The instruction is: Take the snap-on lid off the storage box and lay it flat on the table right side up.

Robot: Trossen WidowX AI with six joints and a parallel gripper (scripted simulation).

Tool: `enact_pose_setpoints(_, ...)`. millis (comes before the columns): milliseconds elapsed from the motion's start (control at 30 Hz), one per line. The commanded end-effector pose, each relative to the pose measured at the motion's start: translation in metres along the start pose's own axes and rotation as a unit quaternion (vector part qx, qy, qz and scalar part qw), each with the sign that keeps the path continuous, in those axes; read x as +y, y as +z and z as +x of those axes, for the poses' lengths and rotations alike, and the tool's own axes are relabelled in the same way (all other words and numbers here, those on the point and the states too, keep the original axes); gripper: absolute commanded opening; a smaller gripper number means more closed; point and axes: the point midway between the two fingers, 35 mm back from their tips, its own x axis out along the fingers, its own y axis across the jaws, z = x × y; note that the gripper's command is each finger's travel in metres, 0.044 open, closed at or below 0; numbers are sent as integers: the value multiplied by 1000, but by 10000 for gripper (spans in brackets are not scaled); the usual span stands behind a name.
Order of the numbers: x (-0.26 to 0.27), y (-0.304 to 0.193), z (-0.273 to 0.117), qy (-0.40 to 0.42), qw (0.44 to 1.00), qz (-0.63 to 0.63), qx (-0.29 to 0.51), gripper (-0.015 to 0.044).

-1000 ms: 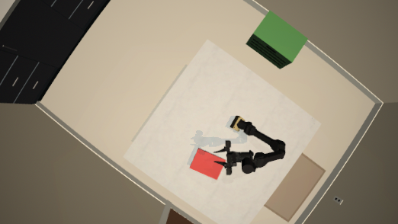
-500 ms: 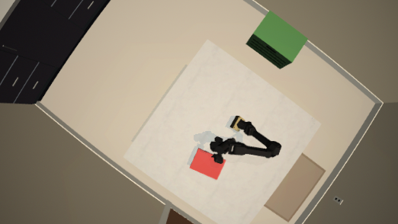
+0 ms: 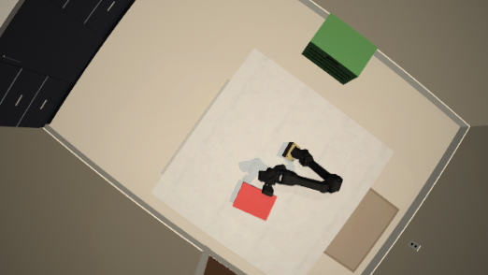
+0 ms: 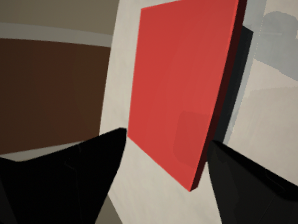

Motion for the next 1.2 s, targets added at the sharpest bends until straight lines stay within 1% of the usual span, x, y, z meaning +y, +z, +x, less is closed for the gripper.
enact_pose_setpoints(0, -3, -2, 1, 2, 1000, 9, 6, 235)
enact_pose_setpoints(67, -9, 0, 7, 1, 1000, 9, 6, 235)
enact_pose_setpoints(200, -42, 0, 37, 1, 1000, 9, 6, 235)
enact_pose_setpoints(267, -54, -3, 45, 2, 1000, 10, 7, 235)
enact_pose_setpoints(633, -55, -3, 47, 2, 1000, 10, 7, 235)
enact_pose_setpoints(1167, -55, 0, 72, -4, 1000, 8, 4, 235)
